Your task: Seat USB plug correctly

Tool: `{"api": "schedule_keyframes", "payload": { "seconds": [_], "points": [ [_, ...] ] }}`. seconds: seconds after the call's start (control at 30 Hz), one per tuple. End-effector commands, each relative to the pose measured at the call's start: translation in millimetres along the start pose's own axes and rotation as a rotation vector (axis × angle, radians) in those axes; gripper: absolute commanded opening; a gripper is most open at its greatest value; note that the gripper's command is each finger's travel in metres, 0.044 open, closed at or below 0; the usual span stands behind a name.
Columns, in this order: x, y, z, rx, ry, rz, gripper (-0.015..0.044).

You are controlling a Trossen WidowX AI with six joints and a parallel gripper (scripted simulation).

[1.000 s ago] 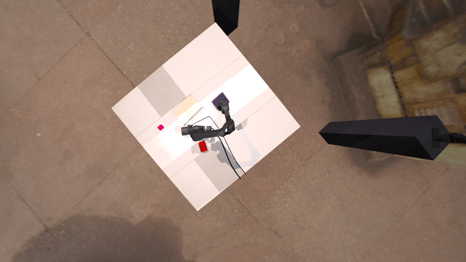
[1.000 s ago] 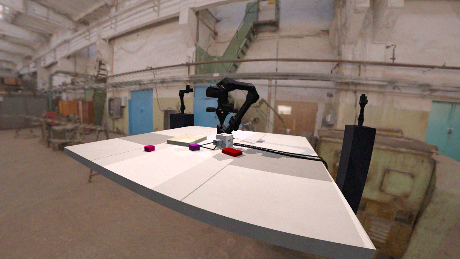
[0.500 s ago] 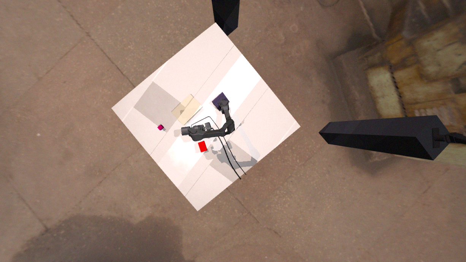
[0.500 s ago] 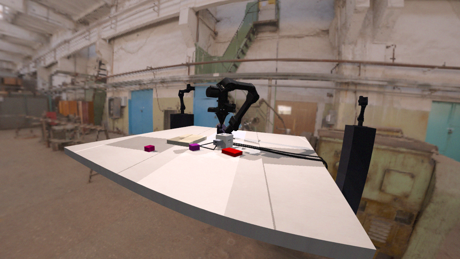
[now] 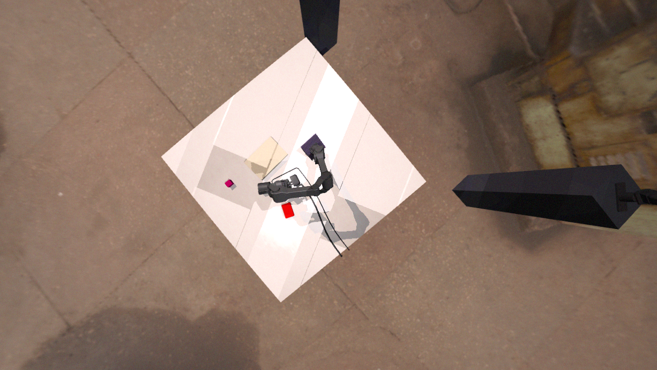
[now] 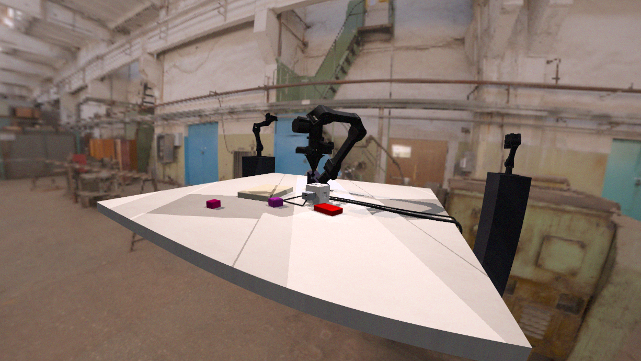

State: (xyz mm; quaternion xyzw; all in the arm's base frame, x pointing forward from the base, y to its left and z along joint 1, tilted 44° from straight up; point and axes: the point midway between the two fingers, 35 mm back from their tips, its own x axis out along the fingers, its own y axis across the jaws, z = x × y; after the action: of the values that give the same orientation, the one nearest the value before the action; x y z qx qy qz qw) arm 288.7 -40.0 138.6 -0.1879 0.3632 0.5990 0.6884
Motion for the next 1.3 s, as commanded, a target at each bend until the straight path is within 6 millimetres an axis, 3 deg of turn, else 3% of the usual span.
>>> {"api": "schedule_keyframes", "payload": {
  "seconds": [0.0,1.27],
  "points": [
    [0.1,0.0,0.1,0.000,0.000,0.000,0.0000],
    [4.6,0.5,5.0,-0.008,0.000,0.000,0.0000]
  ]
}}
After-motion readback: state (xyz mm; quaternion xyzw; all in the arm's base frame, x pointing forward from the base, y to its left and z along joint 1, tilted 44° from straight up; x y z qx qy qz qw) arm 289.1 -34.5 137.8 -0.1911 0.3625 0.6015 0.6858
